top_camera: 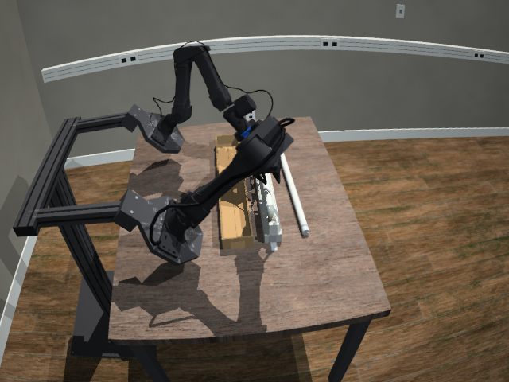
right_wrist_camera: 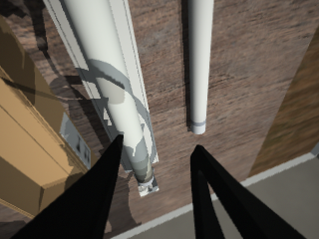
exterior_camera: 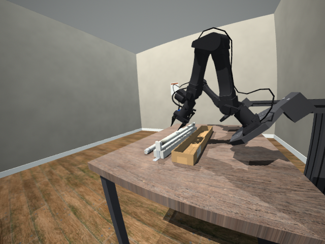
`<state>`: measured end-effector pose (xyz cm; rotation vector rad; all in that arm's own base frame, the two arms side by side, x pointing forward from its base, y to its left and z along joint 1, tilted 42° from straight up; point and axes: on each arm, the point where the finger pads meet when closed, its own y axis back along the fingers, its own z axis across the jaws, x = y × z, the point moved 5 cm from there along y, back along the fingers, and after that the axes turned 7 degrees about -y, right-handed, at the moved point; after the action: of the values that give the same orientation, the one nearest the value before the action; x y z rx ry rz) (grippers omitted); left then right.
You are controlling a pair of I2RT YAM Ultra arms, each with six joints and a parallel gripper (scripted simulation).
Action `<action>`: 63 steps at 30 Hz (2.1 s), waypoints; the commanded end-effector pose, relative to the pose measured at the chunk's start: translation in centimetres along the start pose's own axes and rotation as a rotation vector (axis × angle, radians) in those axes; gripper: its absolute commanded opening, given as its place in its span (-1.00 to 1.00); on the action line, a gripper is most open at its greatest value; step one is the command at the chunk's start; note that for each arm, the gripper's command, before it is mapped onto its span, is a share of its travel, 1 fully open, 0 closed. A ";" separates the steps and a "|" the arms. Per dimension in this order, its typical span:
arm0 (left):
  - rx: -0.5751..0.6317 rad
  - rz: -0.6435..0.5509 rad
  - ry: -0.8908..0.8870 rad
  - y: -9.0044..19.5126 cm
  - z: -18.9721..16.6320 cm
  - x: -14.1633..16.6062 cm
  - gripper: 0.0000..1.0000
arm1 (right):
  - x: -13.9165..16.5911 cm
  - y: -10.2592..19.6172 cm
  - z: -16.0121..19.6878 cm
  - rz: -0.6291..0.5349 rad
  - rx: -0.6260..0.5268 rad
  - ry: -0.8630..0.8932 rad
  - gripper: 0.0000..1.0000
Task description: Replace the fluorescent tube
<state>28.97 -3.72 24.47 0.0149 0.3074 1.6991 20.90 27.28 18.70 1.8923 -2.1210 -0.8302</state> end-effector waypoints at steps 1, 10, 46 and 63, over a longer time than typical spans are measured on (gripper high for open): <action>0.013 -0.039 0.145 -0.3 1.3 -0.6 -0.02 | -1.9 0.7 -1.7 -0.079 -0.095 -0.203 -0.02; -0.030 -0.097 0.487 -0.9 6.2 -0.9 -0.02 | 1.2 -3.6 -10.1 -0.105 -0.112 -0.640 -0.02; -0.128 -0.339 1.250 1.0 20.2 -0.3 -0.02 | 18.4 2.9 -34.3 -0.620 0.348 -1.373 -0.02; 0.046 -0.124 0.982 -2.2 15.6 -0.2 -0.02 | 14.6 -3.4 -29.2 -0.325 0.104 -1.216 -0.02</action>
<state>34.05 -0.20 38.97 -0.9449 1.0991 1.3843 35.30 3.41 37.60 2.1147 -2.3378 -2.5810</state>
